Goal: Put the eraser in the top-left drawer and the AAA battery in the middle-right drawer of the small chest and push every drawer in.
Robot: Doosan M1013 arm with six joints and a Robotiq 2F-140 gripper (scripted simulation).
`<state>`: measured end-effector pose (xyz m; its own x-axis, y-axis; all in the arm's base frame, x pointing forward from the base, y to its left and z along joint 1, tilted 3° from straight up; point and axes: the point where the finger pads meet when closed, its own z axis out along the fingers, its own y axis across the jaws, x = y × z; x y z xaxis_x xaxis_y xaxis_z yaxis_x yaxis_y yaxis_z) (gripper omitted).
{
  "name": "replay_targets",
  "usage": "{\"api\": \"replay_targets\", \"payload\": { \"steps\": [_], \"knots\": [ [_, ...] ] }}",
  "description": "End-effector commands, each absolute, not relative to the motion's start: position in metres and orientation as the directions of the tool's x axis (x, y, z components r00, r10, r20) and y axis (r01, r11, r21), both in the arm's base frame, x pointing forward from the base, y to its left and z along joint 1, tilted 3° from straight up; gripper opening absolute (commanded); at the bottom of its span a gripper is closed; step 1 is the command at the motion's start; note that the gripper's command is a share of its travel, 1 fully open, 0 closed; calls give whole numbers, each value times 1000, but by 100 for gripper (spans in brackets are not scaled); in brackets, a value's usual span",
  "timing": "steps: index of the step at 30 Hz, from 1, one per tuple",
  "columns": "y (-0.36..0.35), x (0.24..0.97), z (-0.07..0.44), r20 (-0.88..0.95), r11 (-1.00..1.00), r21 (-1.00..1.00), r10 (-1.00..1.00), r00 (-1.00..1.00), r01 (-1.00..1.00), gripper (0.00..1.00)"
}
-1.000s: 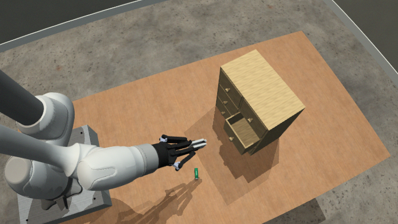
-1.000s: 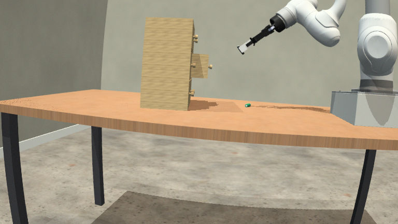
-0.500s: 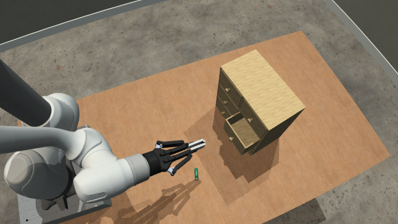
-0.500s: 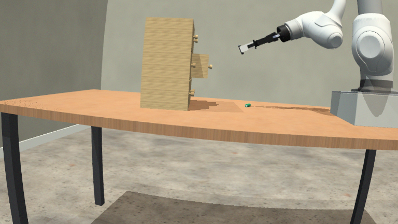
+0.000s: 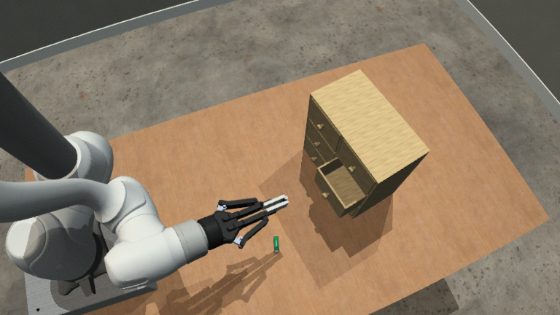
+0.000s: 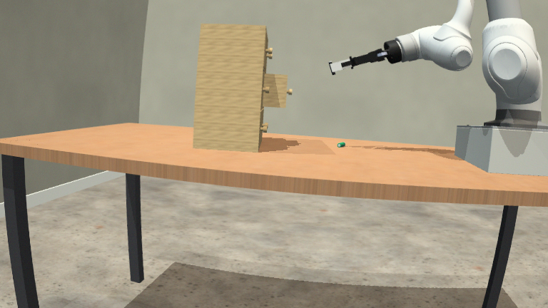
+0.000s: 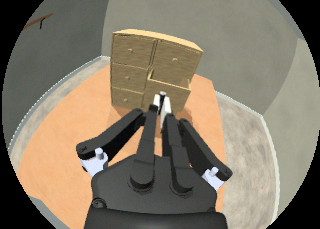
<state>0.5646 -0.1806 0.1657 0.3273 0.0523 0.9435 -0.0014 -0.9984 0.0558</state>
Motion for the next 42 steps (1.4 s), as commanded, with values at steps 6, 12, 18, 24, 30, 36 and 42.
{"api": "replay_targets", "payload": {
  "steps": [6,12,18,24,30,36,42],
  "knots": [
    [-181,565,166,944,-998,56,52,326,-1,3],
    [-181,565,166,944,-998,56,52,326,-1,3],
    [-181,569,166,944,-998,56,52,326,-1,3],
    [-181,573,166,944,-998,56,52,326,-1,3],
    [-181,584,166,944,-998,56,52,326,-1,3],
    [-181,599,166,944,-998,56,52,326,-1,3],
    [-181,612,167,944,-998,56,52,326,-1,3]
  ]
}}
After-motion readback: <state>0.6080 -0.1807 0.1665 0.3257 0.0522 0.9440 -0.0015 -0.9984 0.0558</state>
